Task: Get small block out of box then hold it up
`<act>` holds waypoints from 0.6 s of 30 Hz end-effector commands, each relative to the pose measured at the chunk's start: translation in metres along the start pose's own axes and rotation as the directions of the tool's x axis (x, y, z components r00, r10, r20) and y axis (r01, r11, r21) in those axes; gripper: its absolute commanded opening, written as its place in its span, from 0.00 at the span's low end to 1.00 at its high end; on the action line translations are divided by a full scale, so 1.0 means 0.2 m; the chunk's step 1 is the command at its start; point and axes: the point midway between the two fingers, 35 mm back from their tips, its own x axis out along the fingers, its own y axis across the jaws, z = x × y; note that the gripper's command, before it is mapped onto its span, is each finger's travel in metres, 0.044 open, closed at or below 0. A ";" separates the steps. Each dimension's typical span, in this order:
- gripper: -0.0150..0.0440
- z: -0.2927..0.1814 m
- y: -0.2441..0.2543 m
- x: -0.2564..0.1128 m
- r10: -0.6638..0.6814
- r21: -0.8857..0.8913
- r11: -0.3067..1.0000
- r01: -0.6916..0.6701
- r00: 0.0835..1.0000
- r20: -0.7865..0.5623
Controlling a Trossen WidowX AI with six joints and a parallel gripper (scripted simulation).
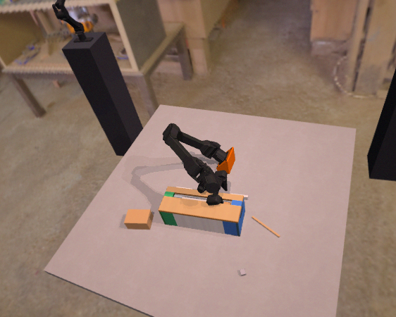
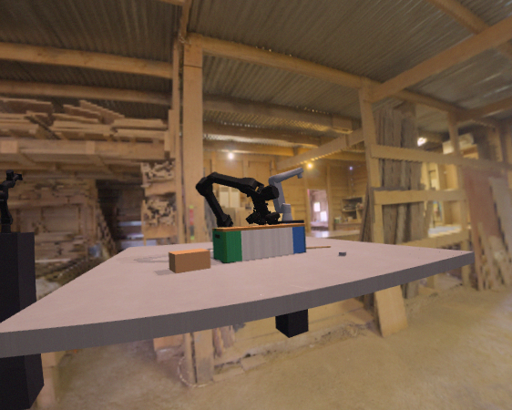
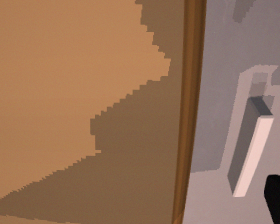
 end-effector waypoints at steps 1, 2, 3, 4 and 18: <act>0.93 -0.05 0.00 0.01 0.002 0.005 1.000 -0.002 1.000 -0.006; 0.93 -0.06 0.00 0.02 0.002 0.005 1.000 -0.002 1.000 -0.006; 0.93 -0.07 0.00 0.02 0.002 0.005 1.000 -0.002 1.000 -0.007; 0.93 -0.08 0.00 0.02 0.002 0.005 1.000 -0.002 1.000 -0.007; 0.93 -0.21 0.00 -0.22 -0.001 -0.001 1.000 0.001 1.000 -0.004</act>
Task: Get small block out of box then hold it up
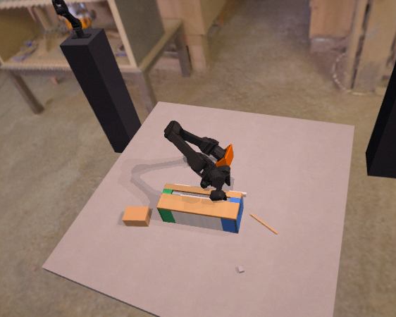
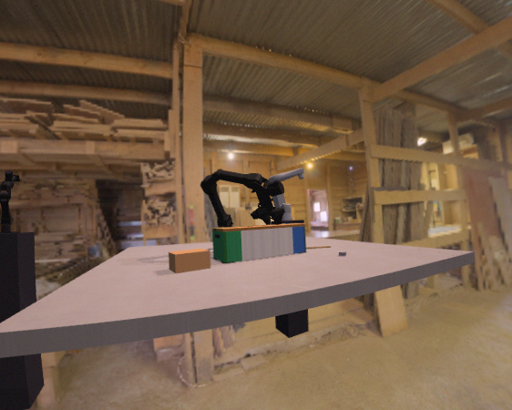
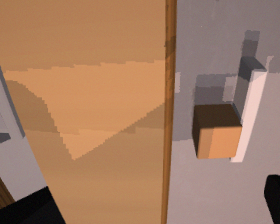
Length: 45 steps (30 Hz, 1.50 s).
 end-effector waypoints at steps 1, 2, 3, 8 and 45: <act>0.93 -0.06 0.00 -0.20 0.010 -0.001 1.000 -0.010 1.000 -0.008; 0.93 -0.06 -0.01 -0.21 0.009 -0.001 1.000 -0.009 1.000 -0.007; 0.93 -0.06 -0.01 -0.21 0.009 -0.001 1.000 -0.009 1.000 -0.007; 0.93 -0.06 0.00 -0.19 0.020 -0.008 1.000 -0.020 1.000 -0.008; 0.74 -0.25 -0.14 -0.17 0.242 -0.315 -0.901 0.297 0.949 0.204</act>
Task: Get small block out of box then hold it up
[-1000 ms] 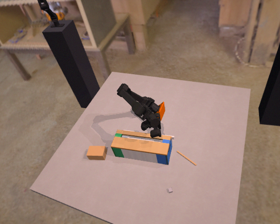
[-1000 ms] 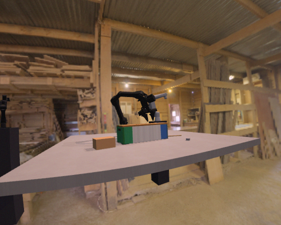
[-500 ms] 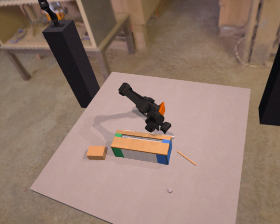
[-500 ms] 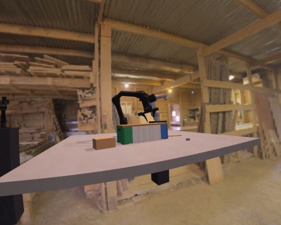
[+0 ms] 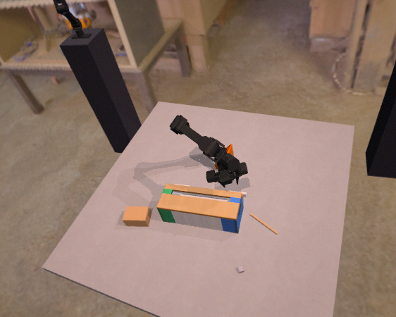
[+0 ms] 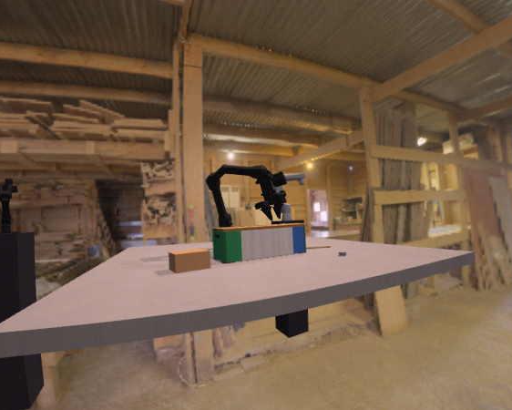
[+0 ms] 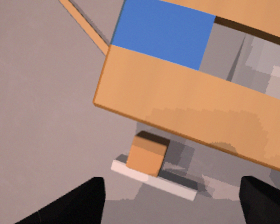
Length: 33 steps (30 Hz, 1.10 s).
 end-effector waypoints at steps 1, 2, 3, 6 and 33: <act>0.74 -0.02 0.07 -0.01 -0.100 -0.796 0.594 0.120 0.992 0.075; 0.74 -0.02 0.08 -0.01 -0.105 -0.827 0.548 0.123 0.991 0.078; 0.74 -0.02 0.08 -0.01 -0.110 -0.856 0.502 0.126 0.991 0.082; 0.74 -0.02 0.10 -0.02 -0.128 -0.927 0.349 0.135 0.987 0.096; 0.74 -0.06 0.19 -0.04 -0.240 -0.457 -0.881 -0.124 0.949 0.205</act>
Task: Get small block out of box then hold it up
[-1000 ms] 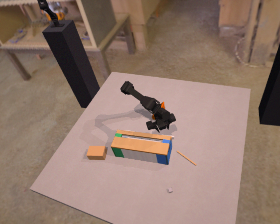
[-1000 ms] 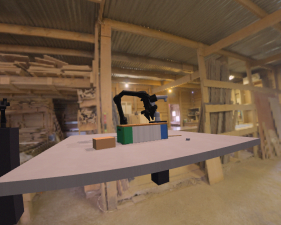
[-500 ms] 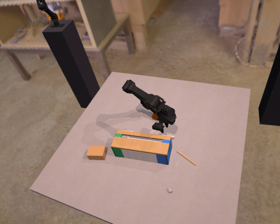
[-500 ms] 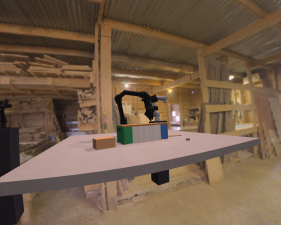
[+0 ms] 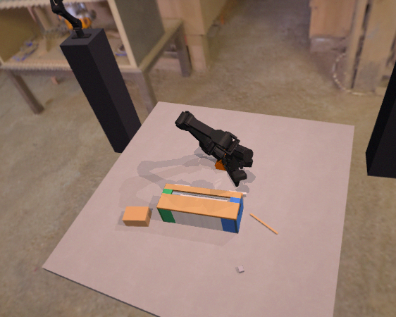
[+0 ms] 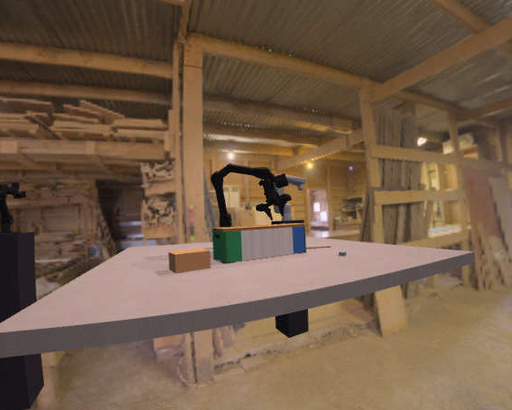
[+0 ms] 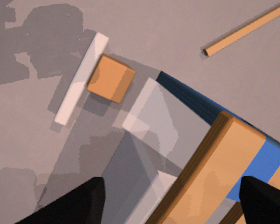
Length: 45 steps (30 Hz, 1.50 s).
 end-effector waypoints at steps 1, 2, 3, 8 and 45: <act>0.74 0.06 0.00 -0.03 -0.069 -0.790 0.612 -0.037 0.993 -0.099; 0.74 0.06 0.00 -0.03 -0.070 -0.820 0.570 -0.044 0.992 -0.102; 0.74 0.06 0.00 -0.03 -0.072 -0.845 0.532 -0.050 0.992 -0.104; 0.74 0.06 0.00 -0.03 -0.073 -0.859 0.509 -0.054 0.992 -0.106; 0.74 0.13 0.16 0.46 -0.073 -0.859 0.509 -0.056 0.991 -0.108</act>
